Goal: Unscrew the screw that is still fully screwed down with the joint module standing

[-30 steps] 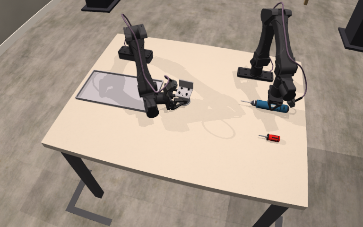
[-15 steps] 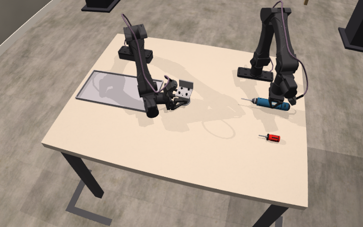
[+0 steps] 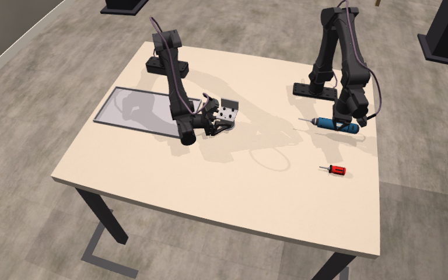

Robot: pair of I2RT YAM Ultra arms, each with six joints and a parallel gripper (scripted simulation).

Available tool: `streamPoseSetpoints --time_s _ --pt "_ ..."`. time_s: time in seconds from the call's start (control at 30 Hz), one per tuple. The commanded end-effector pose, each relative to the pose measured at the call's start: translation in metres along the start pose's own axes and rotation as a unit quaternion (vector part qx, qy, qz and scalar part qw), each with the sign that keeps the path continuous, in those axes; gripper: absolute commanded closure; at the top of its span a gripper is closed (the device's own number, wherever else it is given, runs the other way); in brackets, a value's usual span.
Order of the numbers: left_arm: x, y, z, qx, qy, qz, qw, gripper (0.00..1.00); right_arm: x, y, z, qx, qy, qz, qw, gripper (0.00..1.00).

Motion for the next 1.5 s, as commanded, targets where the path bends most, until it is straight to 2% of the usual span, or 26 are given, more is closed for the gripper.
streamPoseSetpoints --time_s 0.0,1.47 --pt "-0.004 0.024 0.002 -0.004 0.006 -0.023 1.0 0.58 -0.007 -0.002 0.008 -0.016 0.013 0.001 1.0 0.41" --pt "-0.001 0.073 0.001 -0.004 0.006 -0.023 1.0 0.58 -0.007 -0.002 0.008 -0.016 0.013 0.001 1.0 0.41"
Point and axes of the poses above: on each arm, the point where the finger pads meet when closed, its own y axis back along the fingers, its own x axis across the jaws, z = x × y, the point moved 8 cm from there along y, back along the fingers, and after that the axes turned 12 degrees about y, right-handed, at the moved point
